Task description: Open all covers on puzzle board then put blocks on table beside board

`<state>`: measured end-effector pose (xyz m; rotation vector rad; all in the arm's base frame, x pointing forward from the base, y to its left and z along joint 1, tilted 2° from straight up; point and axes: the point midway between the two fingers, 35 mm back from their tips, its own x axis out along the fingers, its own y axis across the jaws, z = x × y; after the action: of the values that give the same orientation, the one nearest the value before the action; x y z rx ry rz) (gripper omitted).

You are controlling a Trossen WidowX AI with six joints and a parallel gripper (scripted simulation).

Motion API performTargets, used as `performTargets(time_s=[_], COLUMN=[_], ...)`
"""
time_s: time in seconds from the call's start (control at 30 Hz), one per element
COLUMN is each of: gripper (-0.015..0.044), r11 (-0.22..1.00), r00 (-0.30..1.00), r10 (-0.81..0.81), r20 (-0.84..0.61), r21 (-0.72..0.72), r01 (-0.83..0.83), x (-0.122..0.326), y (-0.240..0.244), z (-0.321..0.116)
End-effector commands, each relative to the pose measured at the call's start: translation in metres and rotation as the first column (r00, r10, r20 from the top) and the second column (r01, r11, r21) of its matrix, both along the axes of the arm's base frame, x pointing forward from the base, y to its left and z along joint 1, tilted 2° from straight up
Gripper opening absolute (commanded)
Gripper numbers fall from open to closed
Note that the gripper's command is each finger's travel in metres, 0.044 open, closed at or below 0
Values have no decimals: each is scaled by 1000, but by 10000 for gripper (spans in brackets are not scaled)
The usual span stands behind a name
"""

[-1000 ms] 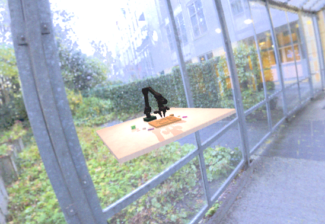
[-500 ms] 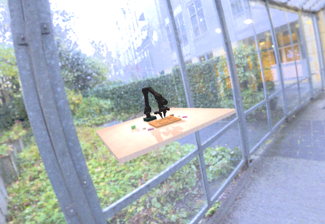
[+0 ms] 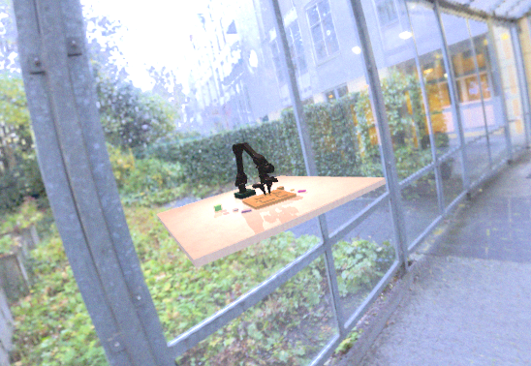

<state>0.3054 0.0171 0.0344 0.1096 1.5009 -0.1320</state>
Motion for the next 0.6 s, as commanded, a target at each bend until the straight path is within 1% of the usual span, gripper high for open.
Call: performTargets(time_s=[0.0,0.57], gripper=[144,144], r11=[1000,1000], r00=[1000,1000], r10=[-2,-2], r20=[-9,-9], r21=[3,3], r01=[2,2], x=[-1,-1], y=[1,0], z=[-3,-13])
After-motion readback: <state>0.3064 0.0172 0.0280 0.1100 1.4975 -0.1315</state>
